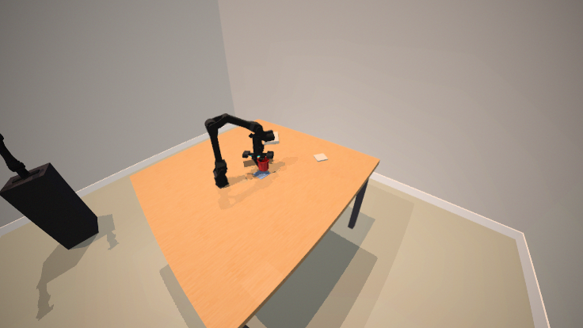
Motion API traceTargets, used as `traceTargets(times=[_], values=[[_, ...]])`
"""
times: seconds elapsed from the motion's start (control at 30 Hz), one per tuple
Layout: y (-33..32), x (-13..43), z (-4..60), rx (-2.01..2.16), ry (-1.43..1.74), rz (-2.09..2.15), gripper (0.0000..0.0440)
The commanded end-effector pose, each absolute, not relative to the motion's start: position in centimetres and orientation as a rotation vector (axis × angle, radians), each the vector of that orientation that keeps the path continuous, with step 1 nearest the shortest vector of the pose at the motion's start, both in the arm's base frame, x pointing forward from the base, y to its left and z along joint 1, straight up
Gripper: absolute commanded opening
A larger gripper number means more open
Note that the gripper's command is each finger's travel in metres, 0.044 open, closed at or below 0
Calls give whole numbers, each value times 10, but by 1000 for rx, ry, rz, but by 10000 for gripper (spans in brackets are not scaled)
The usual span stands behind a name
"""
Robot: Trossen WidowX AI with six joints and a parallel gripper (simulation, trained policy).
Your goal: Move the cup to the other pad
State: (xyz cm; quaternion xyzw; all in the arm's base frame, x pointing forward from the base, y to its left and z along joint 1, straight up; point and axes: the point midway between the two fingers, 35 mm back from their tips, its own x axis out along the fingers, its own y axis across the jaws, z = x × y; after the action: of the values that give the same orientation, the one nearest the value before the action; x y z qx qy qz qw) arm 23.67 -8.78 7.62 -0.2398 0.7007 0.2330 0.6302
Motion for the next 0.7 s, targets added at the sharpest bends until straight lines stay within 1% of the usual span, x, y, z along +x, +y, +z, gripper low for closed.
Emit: traceTargets(times=[0.0, 0.27, 0.67], values=[[-85, 244, 90, -587, 1569, 548, 3], [-77, 256, 110, -634, 1525, 561, 6], [-56, 279, 133, -708, 1447, 577, 0]])
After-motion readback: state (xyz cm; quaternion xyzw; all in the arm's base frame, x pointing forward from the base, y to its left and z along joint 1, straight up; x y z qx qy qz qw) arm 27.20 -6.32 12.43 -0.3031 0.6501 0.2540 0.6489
